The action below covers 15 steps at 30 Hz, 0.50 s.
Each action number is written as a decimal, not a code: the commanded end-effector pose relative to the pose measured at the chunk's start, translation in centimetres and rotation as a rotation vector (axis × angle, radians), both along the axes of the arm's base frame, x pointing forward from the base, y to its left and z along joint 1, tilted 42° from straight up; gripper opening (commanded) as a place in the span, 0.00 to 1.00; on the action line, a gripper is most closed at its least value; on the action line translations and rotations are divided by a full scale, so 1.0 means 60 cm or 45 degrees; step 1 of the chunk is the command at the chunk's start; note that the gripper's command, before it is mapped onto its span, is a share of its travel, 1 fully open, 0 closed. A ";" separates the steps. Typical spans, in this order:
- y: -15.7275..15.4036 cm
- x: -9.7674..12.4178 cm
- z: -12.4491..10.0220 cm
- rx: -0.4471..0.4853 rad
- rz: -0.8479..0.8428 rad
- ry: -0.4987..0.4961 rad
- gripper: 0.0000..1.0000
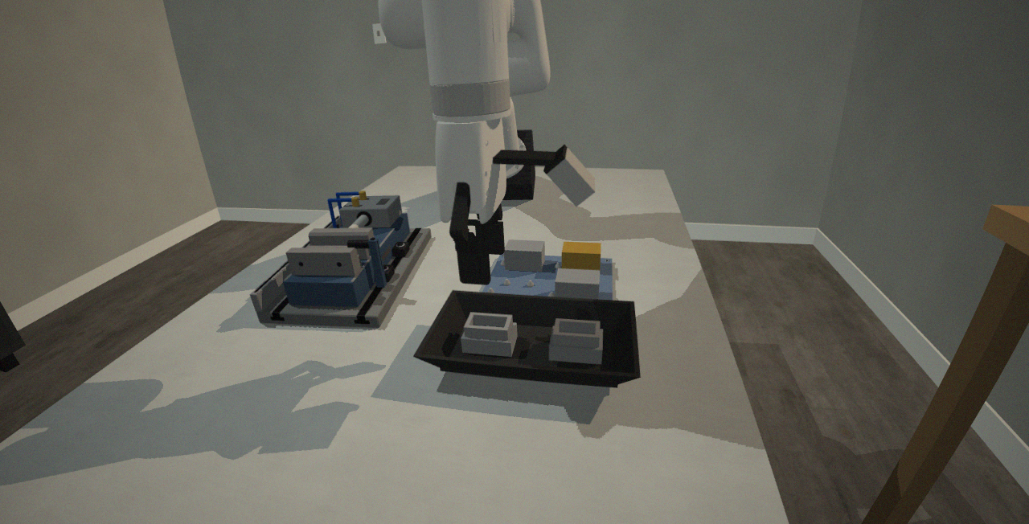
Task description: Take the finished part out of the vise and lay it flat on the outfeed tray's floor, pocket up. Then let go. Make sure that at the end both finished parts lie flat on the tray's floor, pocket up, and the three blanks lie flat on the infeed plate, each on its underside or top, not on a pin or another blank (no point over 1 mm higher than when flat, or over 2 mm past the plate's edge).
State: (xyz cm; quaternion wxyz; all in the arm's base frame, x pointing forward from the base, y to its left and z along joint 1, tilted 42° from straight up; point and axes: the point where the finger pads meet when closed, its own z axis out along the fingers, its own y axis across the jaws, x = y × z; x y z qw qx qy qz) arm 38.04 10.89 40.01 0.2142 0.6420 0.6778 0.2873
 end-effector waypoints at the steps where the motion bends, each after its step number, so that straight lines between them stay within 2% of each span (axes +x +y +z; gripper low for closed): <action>1: -0.004 -0.025 0.030 0.001 0.000 -0.003 0.69; 7: -0.009 -0.054 0.062 0.001 0.000 -0.003 0.69; 15: -0.012 -0.068 0.078 0.001 0.000 -0.003 0.69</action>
